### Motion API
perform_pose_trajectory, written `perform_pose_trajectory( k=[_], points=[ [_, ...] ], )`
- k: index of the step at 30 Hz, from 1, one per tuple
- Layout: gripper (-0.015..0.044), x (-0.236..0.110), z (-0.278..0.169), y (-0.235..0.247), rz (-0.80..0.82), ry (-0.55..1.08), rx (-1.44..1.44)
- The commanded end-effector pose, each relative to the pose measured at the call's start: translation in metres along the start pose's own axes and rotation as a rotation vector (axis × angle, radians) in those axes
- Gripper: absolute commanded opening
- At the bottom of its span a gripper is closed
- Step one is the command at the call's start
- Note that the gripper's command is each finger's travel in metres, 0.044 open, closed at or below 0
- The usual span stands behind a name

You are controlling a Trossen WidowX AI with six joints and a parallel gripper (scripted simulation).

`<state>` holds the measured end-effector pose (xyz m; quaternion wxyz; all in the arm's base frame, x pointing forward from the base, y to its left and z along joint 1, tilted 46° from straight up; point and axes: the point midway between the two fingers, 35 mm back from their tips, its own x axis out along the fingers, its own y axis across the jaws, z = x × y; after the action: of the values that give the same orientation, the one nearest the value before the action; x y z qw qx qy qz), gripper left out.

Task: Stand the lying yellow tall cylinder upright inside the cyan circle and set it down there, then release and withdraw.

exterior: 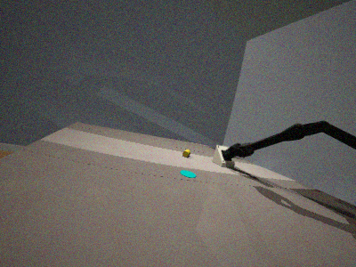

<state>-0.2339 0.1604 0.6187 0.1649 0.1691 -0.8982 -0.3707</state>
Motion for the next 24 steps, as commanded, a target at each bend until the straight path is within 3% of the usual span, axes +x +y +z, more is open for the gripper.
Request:
perform_pose_trajectory(
  k=[1, 12, 24],
  points=[
    [0.0309, -0.025, 0.019, 0.022, 0.101, -0.04, 0.12],
    [0.0309, -0.116, 0.061, 0.07, 0.429, -0.121, 0.406],
    [0.0309, -0.247, 0.087, 0.095, 0.853, -0.125, 0.659]
  ],
)
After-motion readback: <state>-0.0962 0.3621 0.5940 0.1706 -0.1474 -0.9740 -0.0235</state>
